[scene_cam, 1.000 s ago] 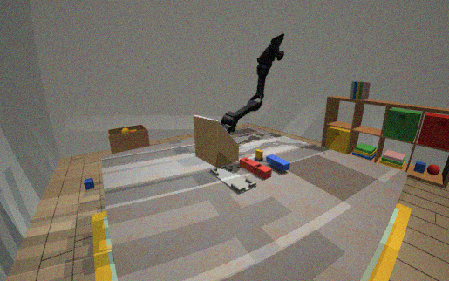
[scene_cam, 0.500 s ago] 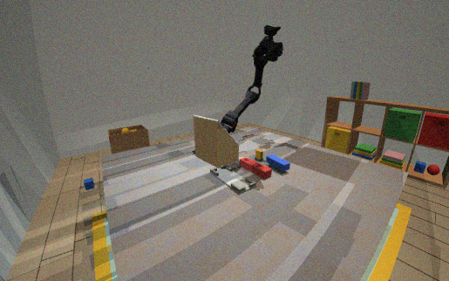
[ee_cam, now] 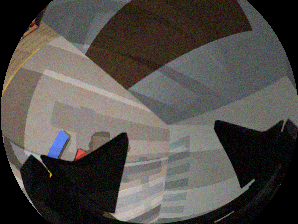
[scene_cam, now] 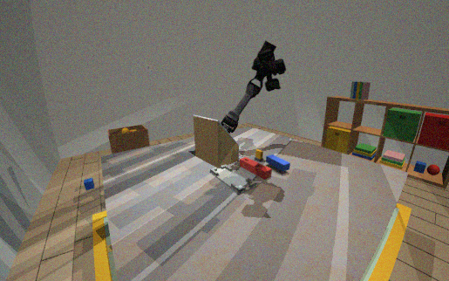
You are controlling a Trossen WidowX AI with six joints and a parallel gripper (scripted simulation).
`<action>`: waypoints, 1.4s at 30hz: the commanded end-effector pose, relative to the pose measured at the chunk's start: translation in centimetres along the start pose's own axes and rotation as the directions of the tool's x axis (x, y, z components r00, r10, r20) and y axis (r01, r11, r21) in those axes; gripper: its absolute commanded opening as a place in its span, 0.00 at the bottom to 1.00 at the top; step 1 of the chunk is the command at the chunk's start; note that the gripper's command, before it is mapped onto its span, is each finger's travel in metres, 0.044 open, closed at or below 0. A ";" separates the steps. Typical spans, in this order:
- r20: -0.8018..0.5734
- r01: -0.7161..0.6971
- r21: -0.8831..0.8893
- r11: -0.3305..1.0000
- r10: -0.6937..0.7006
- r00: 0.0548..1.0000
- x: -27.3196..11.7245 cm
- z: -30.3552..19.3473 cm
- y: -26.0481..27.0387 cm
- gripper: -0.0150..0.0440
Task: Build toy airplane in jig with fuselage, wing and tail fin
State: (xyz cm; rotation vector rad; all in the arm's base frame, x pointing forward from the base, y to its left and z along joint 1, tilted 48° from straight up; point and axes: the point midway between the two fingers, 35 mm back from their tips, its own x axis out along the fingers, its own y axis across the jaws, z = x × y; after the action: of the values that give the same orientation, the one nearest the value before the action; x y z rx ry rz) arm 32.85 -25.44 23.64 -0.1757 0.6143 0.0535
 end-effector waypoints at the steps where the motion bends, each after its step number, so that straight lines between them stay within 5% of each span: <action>1: -0.113 -0.188 0.173 0.967 0.209 0.971 4.3 -4.1 4.8 1.00; 8: -0.273 -0.371 0.463 0.805 0.528 0.804 8.1 -10.3 13.5 1.00; 16: -0.386 -0.336 0.766 0.548 0.810 0.441 7.6 -16.6 24.0 1.00; 42: -0.385 -0.333 0.774 0.539 0.817 0.429 10.4 -19.4 29.9 1.00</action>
State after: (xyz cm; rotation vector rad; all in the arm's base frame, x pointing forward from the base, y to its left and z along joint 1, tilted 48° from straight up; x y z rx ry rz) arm 27.56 -0.31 -1.80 0.7327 1.4632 0.5451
